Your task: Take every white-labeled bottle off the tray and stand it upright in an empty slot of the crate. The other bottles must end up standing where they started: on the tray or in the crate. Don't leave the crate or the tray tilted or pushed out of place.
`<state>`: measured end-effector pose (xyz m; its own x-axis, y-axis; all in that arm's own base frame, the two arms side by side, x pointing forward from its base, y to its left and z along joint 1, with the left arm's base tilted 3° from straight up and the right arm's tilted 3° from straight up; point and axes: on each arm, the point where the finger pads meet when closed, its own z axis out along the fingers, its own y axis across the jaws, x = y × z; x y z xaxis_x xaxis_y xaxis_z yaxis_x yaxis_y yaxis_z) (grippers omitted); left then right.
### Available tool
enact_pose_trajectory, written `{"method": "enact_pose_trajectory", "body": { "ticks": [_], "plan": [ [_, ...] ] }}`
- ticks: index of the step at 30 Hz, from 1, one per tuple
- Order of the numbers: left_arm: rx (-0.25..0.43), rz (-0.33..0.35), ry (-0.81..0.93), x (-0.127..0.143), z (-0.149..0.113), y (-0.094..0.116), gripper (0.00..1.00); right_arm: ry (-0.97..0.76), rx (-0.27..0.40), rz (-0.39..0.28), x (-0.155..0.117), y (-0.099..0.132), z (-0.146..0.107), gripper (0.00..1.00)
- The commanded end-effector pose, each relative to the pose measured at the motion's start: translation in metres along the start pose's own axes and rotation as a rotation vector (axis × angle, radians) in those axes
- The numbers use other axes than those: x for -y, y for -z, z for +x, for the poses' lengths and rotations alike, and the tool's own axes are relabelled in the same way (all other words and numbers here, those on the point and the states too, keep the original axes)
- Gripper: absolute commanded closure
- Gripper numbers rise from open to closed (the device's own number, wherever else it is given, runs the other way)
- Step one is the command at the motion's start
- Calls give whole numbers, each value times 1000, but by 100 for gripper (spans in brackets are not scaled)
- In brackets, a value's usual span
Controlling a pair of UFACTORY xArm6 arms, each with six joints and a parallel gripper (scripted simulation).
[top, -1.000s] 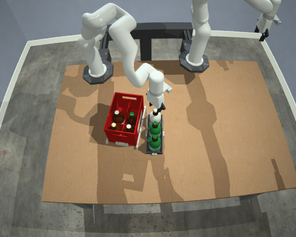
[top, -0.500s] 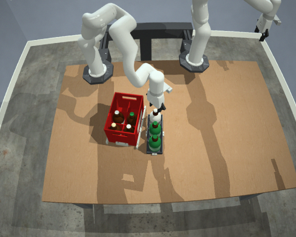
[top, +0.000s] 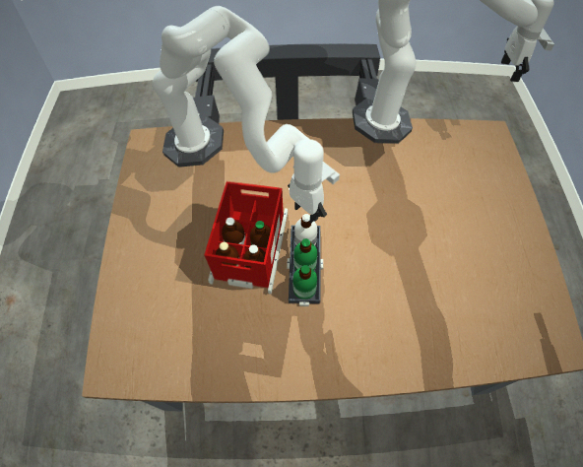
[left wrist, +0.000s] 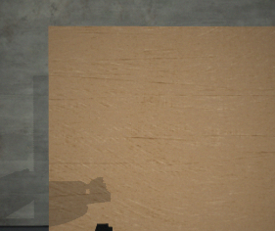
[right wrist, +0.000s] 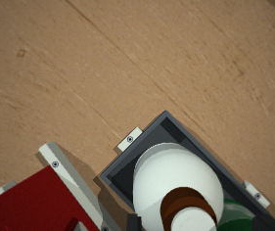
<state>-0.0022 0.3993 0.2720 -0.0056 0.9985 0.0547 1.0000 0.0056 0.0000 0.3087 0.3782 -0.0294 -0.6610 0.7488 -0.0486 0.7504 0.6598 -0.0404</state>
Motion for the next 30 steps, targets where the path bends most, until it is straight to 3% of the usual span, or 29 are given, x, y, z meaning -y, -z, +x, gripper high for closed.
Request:
{"method": "enact_pose_trajectory", "body": {
  "ticks": [1, 30],
  "plan": [
    [-5, 0, 0, 0, 1, 2, 0, 0, -1, -4, -2, 1, 0, 34],
    [-5, 0, 0, 0, 1, 2, 0, 0, -1, -4, -2, -25, 0, 34]
  ]
}}
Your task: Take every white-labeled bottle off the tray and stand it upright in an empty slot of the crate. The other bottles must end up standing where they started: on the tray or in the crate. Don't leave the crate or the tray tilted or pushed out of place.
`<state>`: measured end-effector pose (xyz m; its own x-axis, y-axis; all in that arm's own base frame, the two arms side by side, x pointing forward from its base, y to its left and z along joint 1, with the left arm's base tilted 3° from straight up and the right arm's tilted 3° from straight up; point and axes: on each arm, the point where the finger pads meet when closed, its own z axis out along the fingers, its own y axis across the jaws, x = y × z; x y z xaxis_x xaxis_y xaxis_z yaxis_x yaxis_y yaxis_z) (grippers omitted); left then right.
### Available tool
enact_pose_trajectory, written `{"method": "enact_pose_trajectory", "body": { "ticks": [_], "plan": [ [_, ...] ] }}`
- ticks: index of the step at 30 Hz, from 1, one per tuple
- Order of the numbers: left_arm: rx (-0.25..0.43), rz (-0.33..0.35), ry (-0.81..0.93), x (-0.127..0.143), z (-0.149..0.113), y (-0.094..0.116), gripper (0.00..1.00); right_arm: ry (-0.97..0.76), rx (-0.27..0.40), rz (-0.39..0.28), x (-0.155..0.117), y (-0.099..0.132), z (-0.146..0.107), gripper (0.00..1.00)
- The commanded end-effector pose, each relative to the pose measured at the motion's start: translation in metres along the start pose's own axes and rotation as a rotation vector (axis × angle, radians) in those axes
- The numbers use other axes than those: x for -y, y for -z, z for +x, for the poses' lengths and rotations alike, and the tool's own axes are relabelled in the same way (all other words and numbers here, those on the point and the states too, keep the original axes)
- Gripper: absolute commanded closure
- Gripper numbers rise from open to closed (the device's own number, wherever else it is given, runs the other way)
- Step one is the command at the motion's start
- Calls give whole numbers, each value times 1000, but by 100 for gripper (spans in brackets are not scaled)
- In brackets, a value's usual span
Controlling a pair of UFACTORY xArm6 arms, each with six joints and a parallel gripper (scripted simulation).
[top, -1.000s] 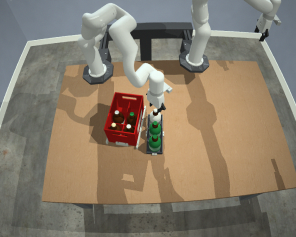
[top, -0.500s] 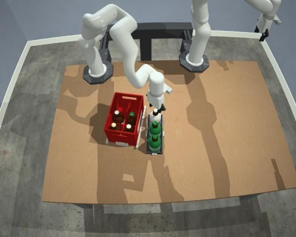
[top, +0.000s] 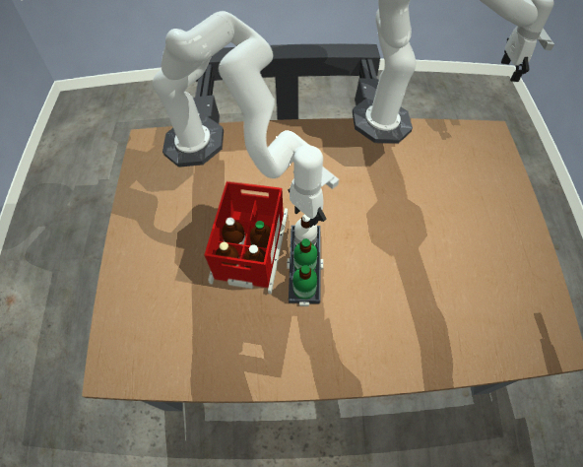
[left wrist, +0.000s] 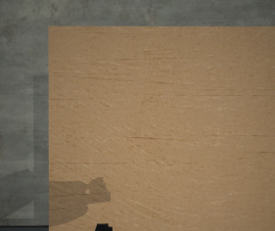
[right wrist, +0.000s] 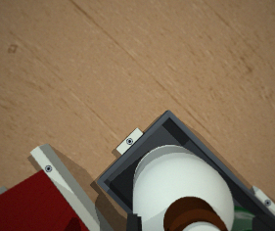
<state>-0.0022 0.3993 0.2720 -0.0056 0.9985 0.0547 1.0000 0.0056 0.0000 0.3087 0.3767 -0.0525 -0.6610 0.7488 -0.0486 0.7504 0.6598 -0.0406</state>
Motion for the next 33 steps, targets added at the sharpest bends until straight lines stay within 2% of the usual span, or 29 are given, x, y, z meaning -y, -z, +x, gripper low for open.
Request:
{"method": "enact_pose_trajectory", "body": {
  "ticks": [1, 16, 33],
  "plan": [
    [-5, 0, 0, 0, 1, 2, 0, 0, -1, -5, -2, -2, 0, 34],
    [-5, 0, 0, 0, 1, 2, 0, 0, -1, -5, -2, -13, 0, 34],
    [-5, 0, 0, 0, 1, 2, 0, 0, -1, -5, -2, -15, 0, 34]
  ]
}}
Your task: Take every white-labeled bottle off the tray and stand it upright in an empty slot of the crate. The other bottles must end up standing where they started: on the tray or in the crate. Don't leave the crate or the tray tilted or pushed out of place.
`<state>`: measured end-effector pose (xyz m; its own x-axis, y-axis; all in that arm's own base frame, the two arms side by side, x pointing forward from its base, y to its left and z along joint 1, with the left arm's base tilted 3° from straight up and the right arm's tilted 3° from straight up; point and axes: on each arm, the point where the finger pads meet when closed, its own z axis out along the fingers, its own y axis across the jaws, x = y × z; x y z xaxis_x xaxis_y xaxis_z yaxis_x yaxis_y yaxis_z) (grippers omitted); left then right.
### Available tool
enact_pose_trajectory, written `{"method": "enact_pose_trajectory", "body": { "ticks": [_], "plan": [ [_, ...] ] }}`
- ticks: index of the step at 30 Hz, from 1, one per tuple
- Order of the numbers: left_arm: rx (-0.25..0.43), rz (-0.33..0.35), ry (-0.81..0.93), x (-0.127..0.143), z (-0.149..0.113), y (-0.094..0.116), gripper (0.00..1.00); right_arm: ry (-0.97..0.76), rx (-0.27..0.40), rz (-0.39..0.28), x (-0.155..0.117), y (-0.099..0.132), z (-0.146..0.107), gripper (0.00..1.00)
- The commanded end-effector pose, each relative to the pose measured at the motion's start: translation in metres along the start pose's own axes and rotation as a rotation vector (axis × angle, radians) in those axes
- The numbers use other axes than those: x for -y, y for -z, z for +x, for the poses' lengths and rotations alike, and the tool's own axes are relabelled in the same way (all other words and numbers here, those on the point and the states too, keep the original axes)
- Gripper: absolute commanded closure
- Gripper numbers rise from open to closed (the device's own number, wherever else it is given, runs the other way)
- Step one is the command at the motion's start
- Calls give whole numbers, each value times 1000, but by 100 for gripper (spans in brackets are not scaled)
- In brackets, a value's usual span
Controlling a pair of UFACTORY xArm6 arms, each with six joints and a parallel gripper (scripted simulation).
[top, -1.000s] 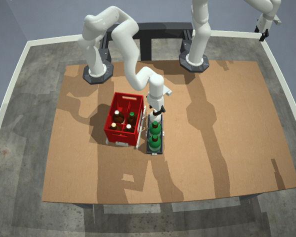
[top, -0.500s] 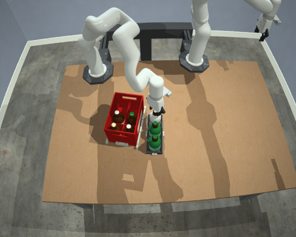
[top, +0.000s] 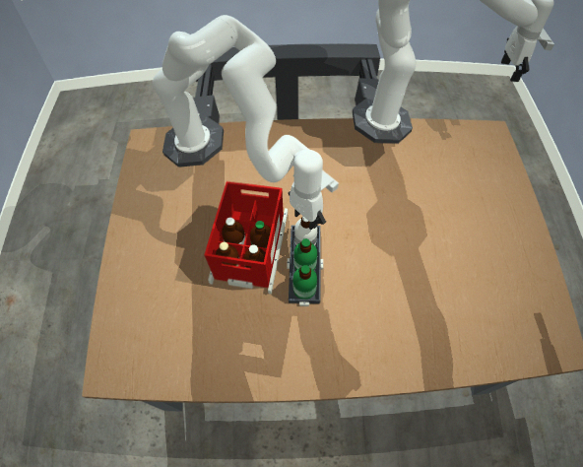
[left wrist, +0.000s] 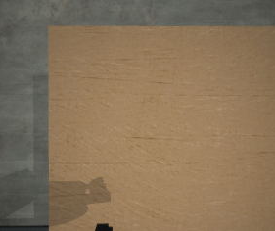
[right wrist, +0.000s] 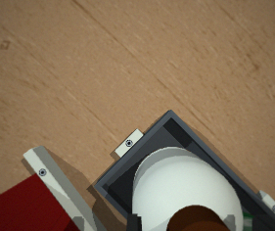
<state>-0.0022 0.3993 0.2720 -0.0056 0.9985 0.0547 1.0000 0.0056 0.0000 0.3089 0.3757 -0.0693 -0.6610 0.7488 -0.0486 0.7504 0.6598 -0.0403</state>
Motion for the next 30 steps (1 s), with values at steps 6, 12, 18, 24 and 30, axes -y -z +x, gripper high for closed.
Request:
{"method": "enact_pose_trajectory", "body": {
  "ticks": [6, 12, 18, 24, 30],
  "plan": [
    [-5, 0, 0, 0, 1, 2, 0, 0, -1, -4, -2, 2, 0, 34],
    [-5, 0, 0, 0, 1, 2, 0, 0, -1, -4, -2, 2, 0, 100],
    [-5, 0, 0, 0, 1, 2, 0, 0, -1, -4, -2, 2, 0, 100],
    [-5, 0, 0, 0, 1, 2, 0, 0, -1, -4, -2, 2, 0, 100],
    [-5, 0, 0, 0, 1, 2, 0, 0, -1, -4, -2, 2, 0, 100]
  ]
}}
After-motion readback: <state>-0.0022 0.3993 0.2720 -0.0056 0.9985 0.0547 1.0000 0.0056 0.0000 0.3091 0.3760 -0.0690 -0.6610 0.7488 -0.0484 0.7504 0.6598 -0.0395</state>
